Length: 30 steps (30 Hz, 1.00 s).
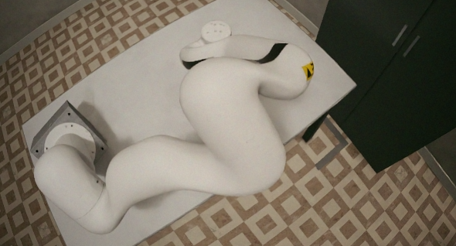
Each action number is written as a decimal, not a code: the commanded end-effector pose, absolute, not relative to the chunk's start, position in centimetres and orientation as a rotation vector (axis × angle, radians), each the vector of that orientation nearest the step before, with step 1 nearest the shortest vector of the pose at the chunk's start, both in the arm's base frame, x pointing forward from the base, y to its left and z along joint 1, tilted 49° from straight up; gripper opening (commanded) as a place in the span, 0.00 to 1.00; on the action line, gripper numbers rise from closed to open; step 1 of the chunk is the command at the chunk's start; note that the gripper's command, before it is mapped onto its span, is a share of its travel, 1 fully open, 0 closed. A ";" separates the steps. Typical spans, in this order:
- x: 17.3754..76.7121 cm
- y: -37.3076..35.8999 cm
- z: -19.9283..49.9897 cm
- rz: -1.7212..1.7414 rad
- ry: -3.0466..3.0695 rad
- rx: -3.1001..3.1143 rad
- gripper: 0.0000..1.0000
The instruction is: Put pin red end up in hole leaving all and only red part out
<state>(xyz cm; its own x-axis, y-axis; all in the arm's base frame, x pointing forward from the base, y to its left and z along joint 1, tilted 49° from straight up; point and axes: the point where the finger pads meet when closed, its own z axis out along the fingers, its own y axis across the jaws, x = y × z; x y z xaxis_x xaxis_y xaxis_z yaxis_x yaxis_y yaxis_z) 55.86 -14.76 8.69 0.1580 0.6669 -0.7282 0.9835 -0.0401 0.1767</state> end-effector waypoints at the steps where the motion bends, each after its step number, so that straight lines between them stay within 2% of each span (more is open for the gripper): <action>1: 55.9 -14.7 8.7 -0.609 1.576 1.777 0.00; 30: 56.1 -14.9 8.9 -0.609 1.576 1.777 0.00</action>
